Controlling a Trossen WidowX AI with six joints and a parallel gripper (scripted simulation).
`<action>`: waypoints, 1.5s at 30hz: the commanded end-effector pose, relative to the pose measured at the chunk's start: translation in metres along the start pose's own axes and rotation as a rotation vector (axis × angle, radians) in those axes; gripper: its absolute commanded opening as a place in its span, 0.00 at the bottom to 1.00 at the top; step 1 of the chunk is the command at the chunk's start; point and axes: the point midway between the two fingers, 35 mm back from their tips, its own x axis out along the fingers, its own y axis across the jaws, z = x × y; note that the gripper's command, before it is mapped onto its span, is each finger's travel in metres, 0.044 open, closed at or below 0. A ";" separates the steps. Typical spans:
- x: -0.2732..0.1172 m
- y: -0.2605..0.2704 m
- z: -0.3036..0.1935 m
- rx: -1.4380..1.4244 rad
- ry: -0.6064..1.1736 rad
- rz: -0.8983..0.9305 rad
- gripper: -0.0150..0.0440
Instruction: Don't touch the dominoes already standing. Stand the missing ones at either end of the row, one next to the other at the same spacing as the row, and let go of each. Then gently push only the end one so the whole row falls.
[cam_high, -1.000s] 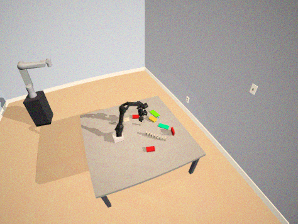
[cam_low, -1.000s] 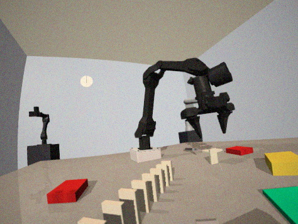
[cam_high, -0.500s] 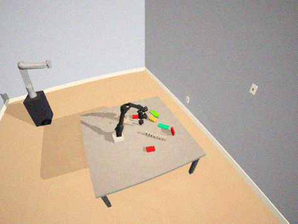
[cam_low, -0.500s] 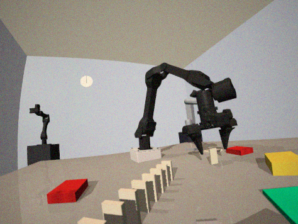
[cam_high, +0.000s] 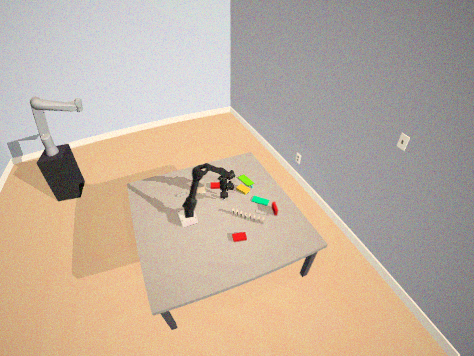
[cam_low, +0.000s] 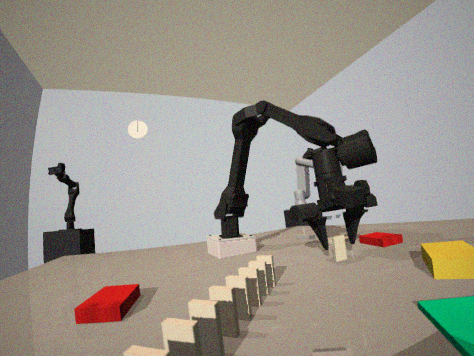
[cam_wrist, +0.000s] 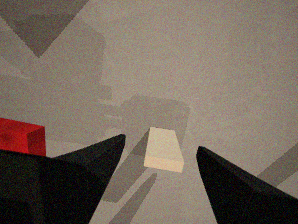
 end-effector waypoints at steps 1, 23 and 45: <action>0.002 -0.001 -0.001 0.005 0.002 -0.008 0.60; -0.121 0.002 0.002 0.001 0.002 -0.002 0.44; -0.134 -0.156 0.031 0.528 -0.008 -0.024 0.44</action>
